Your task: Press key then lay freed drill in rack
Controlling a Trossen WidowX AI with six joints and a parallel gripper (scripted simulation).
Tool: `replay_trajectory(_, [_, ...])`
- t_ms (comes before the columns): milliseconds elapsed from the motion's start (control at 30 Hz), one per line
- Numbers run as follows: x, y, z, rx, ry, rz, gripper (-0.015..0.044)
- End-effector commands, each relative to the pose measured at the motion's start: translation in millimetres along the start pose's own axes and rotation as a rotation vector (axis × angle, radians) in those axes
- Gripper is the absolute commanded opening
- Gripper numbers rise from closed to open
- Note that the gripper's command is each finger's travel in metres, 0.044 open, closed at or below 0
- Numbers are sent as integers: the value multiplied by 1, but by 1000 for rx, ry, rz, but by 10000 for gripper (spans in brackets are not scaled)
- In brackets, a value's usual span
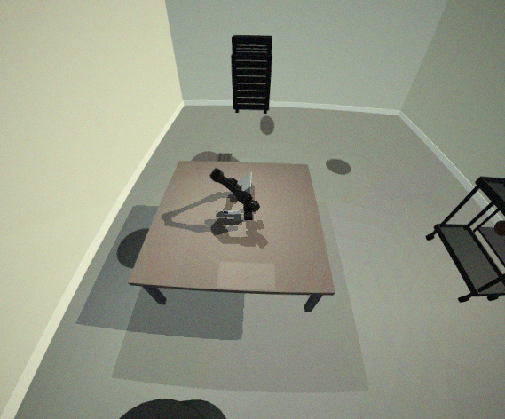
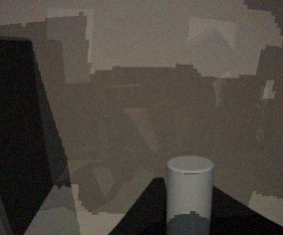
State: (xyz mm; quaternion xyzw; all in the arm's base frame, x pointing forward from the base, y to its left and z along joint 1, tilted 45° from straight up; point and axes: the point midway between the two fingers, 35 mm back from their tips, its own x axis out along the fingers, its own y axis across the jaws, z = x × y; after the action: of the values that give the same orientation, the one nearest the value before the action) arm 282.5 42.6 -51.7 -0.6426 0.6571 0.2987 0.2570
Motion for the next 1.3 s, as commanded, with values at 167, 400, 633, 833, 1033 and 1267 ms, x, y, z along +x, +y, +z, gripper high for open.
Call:
replay_trajectory(167, [-2, 2, 0, -3, 4, 4, 0])
replay_trajectory(400, [-1, 1, 5, -3, 4, 4, 0])
replay_trajectory(633, [-1, 1, 12, -3, 3, 4, 0])
replay_trajectory(833, [-1, 1, 20, -3, 3, 3, 0])
replay_trajectory(1033, [-1, 1, 30, -2, 2, 3, 0])
replay_trajectory(1267, [-1, 1, 41, -2, 2, 3, 0])
